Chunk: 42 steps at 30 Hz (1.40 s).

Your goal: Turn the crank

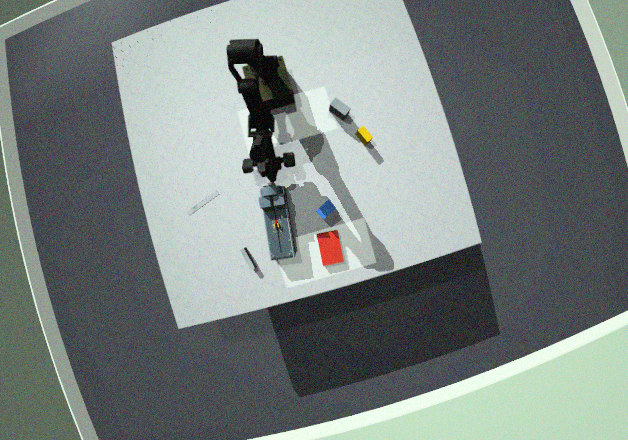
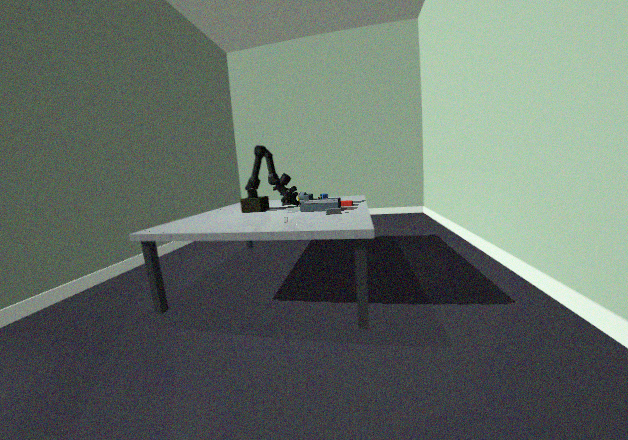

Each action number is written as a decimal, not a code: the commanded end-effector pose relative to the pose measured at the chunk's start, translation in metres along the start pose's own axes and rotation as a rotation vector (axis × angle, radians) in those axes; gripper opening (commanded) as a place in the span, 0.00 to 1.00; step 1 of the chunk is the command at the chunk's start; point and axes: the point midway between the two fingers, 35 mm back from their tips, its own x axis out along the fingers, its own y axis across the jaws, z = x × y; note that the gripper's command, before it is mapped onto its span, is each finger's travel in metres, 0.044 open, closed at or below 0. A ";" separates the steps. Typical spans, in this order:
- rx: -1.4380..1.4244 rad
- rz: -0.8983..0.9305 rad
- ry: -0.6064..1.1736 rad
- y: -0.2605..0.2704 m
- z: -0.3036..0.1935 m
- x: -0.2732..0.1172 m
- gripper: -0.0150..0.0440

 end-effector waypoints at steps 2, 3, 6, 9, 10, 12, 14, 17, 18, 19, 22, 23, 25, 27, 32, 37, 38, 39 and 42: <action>-0.007 0.023 -0.002 0.009 0.002 -0.002 0.25; -0.007 0.023 -0.002 0.010 0.002 -0.002 0.25; -0.006 0.023 -0.002 0.011 0.002 -0.003 0.25; -0.006 0.023 -0.002 0.012 0.003 -0.003 0.25; -0.006 0.023 -0.002 0.013 0.003 -0.004 0.25; -0.006 0.023 -0.002 0.013 0.004 -0.004 0.25; -0.006 0.023 -0.002 0.014 0.004 -0.005 0.25; -0.006 0.023 -0.002 0.016 0.005 -0.006 0.25; -0.006 0.023 -0.002 0.016 0.006 -0.006 0.25; -0.006 0.023 -0.002 0.017 0.006 -0.007 0.25; -0.006 0.023 -0.002 0.018 0.007 -0.008 0.25; -0.006 0.024 -0.002 0.019 0.008 -0.009 0.25; -0.006 0.024 -0.002 0.020 0.009 -0.010 0.25; -0.006 0.024 -0.002 0.021 0.010 -0.011 0.25; -0.006 0.024 -0.002 0.023 0.014 -0.015 0.25; -0.006 0.024 -0.002 0.024 0.018 -0.019 0.25; -0.006 0.024 -0.002 0.024 0.019 -0.020 0.25; -0.006 0.024 -0.002 0.024 0.020 -0.021 0.25; -0.006 0.024 -0.003 0.024 0.023 -0.024 0.25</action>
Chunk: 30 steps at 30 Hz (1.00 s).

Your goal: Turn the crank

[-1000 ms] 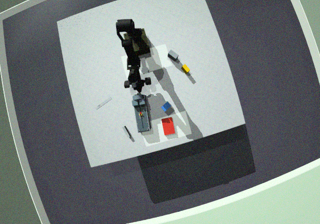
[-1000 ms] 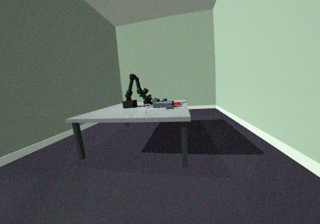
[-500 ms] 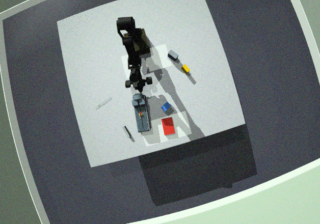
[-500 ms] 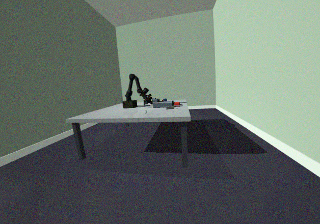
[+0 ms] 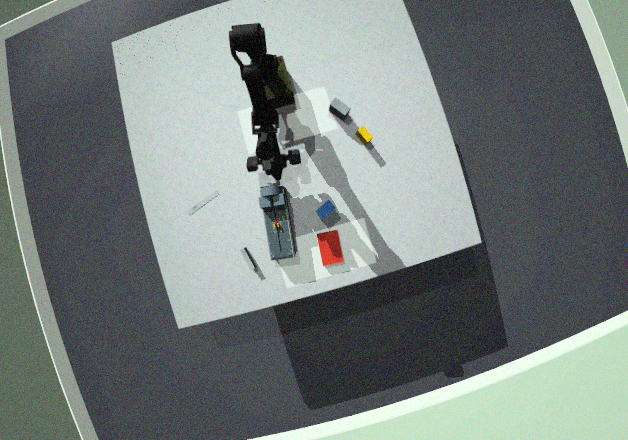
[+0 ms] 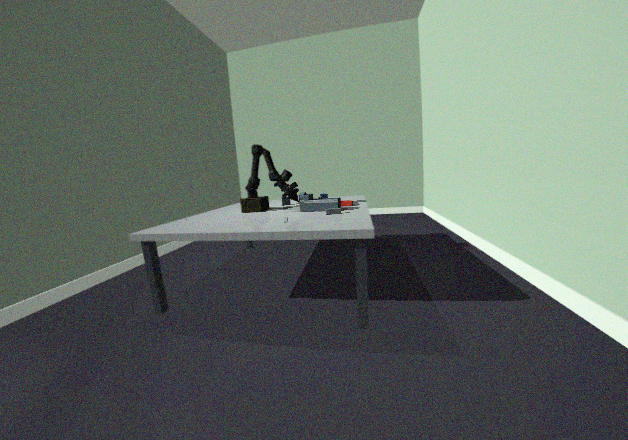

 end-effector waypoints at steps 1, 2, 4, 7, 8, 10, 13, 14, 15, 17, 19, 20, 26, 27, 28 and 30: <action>0.001 0.003 -0.006 0.001 0.006 -0.006 0.25; 0.001 0.003 -0.006 0.001 0.007 -0.007 0.25; 0.001 0.003 -0.006 0.000 0.009 -0.009 0.25; 0.001 0.003 -0.006 -0.001 0.012 -0.012 0.25; 0.001 0.003 -0.006 -0.002 0.013 -0.013 0.25; 0.001 0.003 -0.006 -0.003 0.014 -0.014 0.25; 0.001 0.003 -0.006 -0.005 0.017 -0.017 0.25; 0.001 0.003 -0.006 -0.005 0.017 -0.017 0.25; 0.001 0.003 -0.006 -0.006 0.018 -0.018 0.25; 0.000 0.002 -0.006 -0.008 0.019 -0.019 0.25; 0.000 0.002 -0.006 -0.010 0.020 -0.021 0.25; 0.000 0.002 -0.006 -0.011 0.021 -0.021 0.25; 0.000 0.002 -0.006 -0.016 0.023 -0.023 0.25; 0.000 0.002 -0.006 -0.017 0.023 -0.023 0.25; 0.000 0.002 -0.006 -0.017 0.023 -0.024 0.25; 0.000 0.002 -0.006 -0.019 0.024 -0.024 0.25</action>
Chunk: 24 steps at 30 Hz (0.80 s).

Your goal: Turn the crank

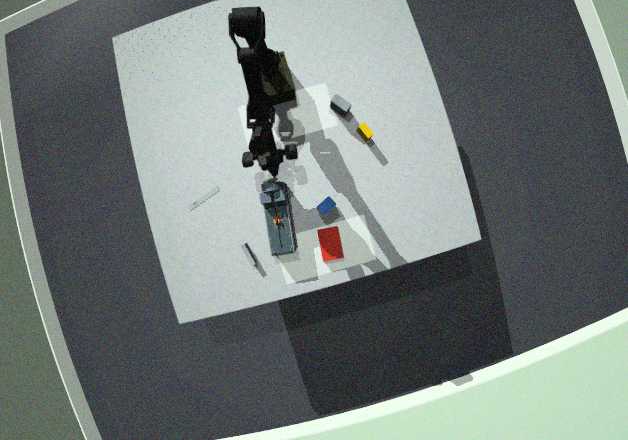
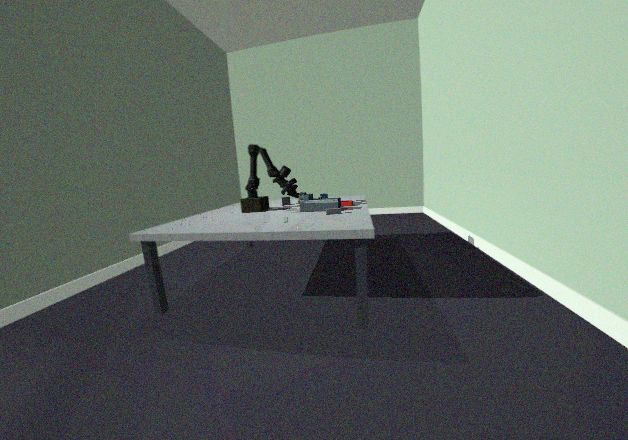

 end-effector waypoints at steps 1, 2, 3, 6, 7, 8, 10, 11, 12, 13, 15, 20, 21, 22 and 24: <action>0.001 -0.012 -0.009 -0.007 0.004 -0.005 0.25; 0.001 -0.012 -0.009 -0.008 0.004 -0.005 0.25; 0.001 -0.012 -0.009 -0.009 0.004 -0.005 0.25; 0.001 -0.012 -0.009 -0.010 0.005 -0.005 0.25; 0.001 -0.012 -0.009 -0.011 0.005 -0.005 0.25; 0.001 -0.012 -0.009 -0.012 0.005 -0.005 0.25; 0.001 -0.012 -0.009 -0.013 0.005 -0.006 0.25; 0.001 -0.012 -0.009 -0.013 0.005 -0.006 0.25; 0.001 -0.012 -0.009 -0.014 0.005 -0.006 0.25; 0.001 -0.012 -0.009 -0.014 0.005 -0.006 0.25; 0.001 -0.012 -0.009 -0.015 0.006 -0.006 0.25; 0.001 -0.013 -0.009 -0.017 0.006 -0.006 0.25; 0.001 -0.013 -0.009 -0.017 0.006 -0.006 0.25; 0.001 -0.013 -0.009 -0.017 0.006 -0.006 0.25; 0.001 -0.013 -0.009 -0.018 0.006 -0.006 0.25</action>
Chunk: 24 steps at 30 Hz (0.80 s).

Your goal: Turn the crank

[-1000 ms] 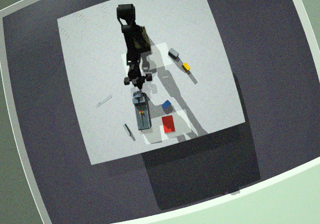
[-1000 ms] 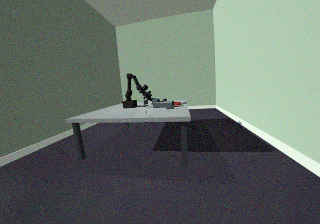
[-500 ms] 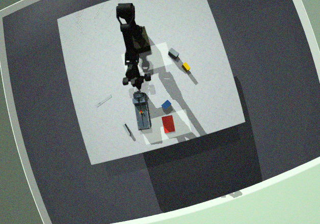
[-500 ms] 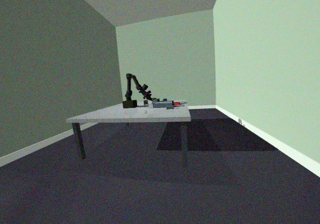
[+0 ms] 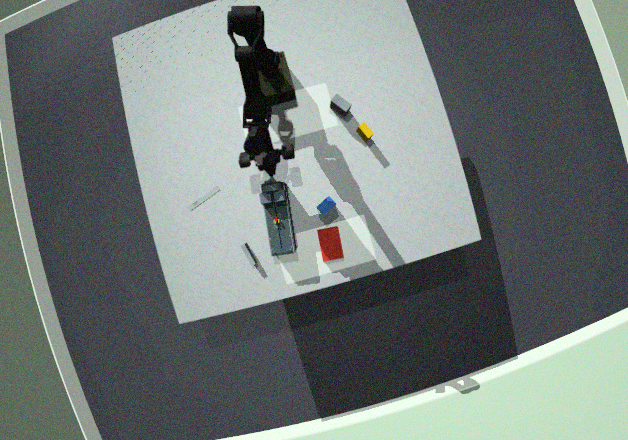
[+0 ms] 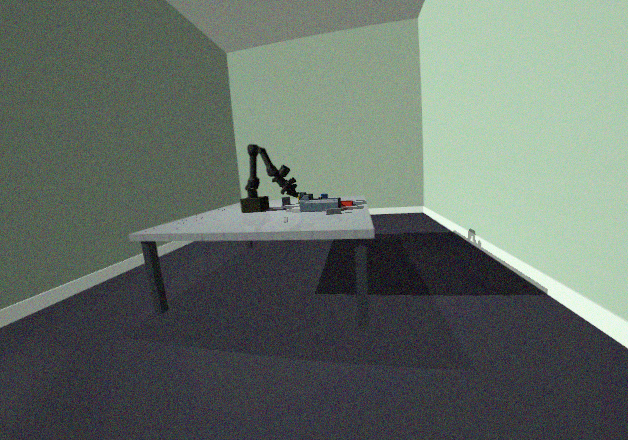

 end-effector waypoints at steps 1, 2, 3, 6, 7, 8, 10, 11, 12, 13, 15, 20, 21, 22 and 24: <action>0.006 -0.022 -0.006 -0.009 0.002 -0.002 0.25; 0.006 -0.022 -0.006 -0.009 0.002 -0.002 0.25; 0.005 -0.022 -0.006 -0.009 0.002 -0.002 0.25; 0.005 -0.022 -0.006 -0.010 0.002 -0.002 0.25; 0.005 -0.022 -0.006 -0.010 0.002 -0.002 0.25; 0.005 -0.022 -0.006 -0.011 0.002 -0.002 0.25; 0.005 -0.022 -0.006 -0.011 0.002 -0.002 0.25; 0.005 -0.022 -0.006 -0.011 0.002 -0.002 0.25; 0.005 -0.022 -0.006 -0.011 0.002 -0.002 0.25; 0.005 -0.022 -0.006 -0.012 0.002 -0.002 0.25; 0.005 -0.022 -0.006 -0.012 0.002 -0.002 0.25; 0.005 -0.022 -0.006 -0.013 0.002 -0.002 0.25; 0.005 -0.022 -0.006 -0.013 0.002 -0.002 0.25; 0.005 -0.022 -0.006 -0.013 0.002 -0.002 0.25; 0.005 -0.022 -0.006 -0.014 0.002 -0.002 0.25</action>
